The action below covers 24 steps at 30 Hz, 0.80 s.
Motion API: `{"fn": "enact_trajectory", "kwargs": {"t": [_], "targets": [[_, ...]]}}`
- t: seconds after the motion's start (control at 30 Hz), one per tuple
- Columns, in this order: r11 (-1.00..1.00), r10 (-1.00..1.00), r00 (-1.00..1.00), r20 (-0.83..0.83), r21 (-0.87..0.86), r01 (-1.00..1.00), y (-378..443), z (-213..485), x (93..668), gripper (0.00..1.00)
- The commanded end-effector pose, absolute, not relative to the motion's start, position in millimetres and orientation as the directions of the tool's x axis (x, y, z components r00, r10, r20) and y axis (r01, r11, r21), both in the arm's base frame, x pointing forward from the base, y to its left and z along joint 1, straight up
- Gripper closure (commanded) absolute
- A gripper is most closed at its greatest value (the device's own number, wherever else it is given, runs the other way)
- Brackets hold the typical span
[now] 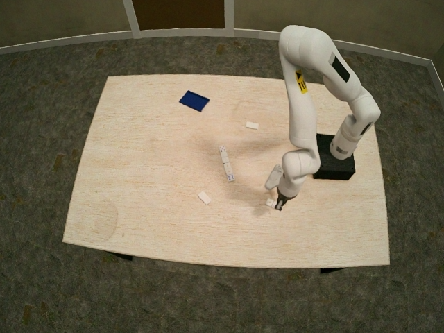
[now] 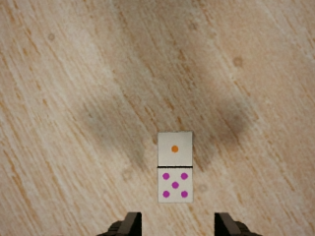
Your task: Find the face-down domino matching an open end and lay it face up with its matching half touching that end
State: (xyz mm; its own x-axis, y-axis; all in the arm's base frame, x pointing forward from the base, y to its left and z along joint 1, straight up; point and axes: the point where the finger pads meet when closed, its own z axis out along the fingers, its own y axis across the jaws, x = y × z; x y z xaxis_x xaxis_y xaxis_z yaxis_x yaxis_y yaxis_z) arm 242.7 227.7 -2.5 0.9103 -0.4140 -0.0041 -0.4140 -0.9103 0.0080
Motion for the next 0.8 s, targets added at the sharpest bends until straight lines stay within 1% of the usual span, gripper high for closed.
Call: {"fn": "enact_trajectory", "kwargs": {"t": [0.0, 0.3, 0.5, 0.77], "targets": [[-0.91, -0.414, 0.91, -0.003, 0.007, -0.414, 228, -2, 243, 0.52], [-0.91, -0.414, 0.91, -0.003, 0.007, -0.414, 227, -2, 245, 0.52], [-0.91, -0.415, 0.91, -0.003, 0.007, -0.415, 217, -6, 264, 0.52], [-0.91, -0.415, 0.91, -0.003, 0.007, -0.415, 217, -6, 265, 0.52]]}}
